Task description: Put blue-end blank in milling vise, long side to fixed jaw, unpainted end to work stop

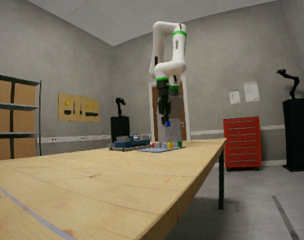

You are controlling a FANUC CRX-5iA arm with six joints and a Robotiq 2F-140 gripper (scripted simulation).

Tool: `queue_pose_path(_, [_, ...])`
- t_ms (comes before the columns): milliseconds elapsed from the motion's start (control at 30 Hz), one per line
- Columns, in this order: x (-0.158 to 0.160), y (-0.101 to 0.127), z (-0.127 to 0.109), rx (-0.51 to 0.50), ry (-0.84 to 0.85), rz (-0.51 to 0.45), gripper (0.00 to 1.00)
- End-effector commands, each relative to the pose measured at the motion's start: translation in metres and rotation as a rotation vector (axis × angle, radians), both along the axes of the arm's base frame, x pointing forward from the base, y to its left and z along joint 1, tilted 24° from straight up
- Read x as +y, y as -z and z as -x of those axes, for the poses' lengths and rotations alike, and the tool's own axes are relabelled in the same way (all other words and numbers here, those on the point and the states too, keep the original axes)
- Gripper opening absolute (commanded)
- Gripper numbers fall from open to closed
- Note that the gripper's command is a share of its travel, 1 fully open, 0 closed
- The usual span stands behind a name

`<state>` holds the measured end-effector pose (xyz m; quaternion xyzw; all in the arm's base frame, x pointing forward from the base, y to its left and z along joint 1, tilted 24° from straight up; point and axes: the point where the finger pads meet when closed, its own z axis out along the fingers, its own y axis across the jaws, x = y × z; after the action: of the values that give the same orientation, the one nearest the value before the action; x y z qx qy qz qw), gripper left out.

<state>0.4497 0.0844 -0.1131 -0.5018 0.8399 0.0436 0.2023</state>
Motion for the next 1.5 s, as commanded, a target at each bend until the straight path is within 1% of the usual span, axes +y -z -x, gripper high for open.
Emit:
queue_pose_path(0, [0.0001, 0.0004, -0.0007, -0.001, 0.000, 0.000, 0.10])
queue_pose_path(1467, [0.0026, 0.0091, -0.0036, -0.001, 0.000, 0.000, 0.10])
